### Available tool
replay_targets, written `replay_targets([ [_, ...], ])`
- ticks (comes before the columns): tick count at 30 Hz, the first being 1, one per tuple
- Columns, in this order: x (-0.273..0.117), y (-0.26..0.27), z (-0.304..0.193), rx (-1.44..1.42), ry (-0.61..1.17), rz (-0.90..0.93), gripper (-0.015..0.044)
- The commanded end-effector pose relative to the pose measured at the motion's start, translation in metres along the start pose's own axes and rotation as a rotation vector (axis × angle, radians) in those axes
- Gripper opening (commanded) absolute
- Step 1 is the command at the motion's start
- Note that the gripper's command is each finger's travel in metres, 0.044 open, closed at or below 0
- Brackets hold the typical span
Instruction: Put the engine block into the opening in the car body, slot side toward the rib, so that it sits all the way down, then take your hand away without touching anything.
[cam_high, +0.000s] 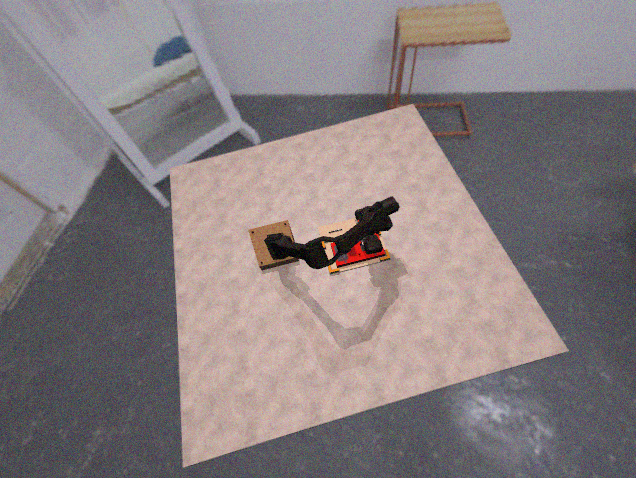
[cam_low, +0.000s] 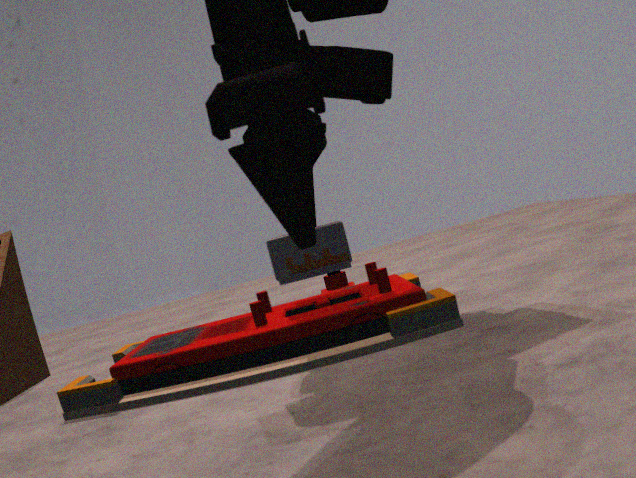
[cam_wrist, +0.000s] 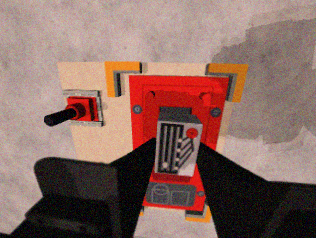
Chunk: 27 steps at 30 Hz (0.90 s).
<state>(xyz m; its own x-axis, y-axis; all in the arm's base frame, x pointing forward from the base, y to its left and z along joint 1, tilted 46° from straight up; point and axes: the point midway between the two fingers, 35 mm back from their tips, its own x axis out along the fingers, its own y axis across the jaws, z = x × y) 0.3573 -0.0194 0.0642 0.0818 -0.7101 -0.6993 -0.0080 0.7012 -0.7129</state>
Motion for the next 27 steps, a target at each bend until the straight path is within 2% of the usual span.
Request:
replay_targets([
  [1, -0.0011, -0.0001, 0.0006, -0.023, -0.003, -0.003, 0.0159],
  [7, -0.0011, -0.0004, 0.0003, -0.132, -0.003, -0.003, 0.0159],
  [14, -0.0011, -0.0004, 0.0003, -0.132, -0.003, -0.003, 0.0159],
  [27, -0.0009, -0.0002, -0.0006, 0.124, -0.003, -0.003, 0.0159],
])
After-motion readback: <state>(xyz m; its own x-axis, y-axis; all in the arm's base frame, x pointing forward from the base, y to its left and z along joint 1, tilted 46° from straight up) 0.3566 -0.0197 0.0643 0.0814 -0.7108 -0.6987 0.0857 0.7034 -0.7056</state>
